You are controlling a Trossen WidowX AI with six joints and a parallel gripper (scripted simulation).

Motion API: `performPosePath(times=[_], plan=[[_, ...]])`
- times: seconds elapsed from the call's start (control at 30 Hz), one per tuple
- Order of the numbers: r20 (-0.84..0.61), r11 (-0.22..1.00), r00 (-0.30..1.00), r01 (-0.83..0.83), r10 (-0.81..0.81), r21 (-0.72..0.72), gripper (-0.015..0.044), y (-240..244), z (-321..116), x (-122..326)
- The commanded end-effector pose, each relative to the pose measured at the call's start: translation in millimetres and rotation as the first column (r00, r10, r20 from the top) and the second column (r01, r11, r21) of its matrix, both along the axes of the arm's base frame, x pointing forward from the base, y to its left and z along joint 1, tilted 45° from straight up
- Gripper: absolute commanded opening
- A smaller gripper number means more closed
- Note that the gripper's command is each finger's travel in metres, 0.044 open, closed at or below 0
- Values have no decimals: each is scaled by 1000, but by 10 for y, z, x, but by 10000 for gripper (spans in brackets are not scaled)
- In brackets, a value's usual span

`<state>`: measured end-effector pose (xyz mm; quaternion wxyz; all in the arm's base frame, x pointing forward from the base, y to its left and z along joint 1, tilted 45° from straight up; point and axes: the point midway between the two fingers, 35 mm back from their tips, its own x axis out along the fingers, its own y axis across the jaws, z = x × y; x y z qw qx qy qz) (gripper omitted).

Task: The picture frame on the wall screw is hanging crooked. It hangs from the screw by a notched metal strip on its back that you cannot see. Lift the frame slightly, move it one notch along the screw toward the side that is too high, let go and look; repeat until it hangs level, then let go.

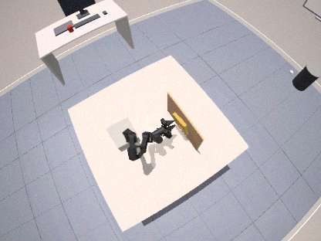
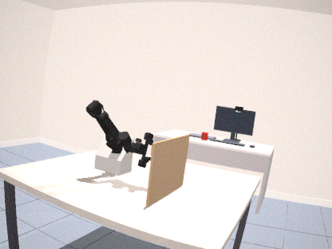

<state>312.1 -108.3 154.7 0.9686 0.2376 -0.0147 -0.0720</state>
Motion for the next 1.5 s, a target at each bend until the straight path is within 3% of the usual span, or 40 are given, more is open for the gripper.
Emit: performPosePath(times=[0.0, 0.87, 1.47], plan=[[0, 1000, 1000, 5, -5, 7, 260, -11, -3, 11], [3, 1000, 1000, 5, -5, 6, 260, -69, 1, 392], [3, 1000, 1000, 5, -5, 6, 260, -70, 0, 403]])
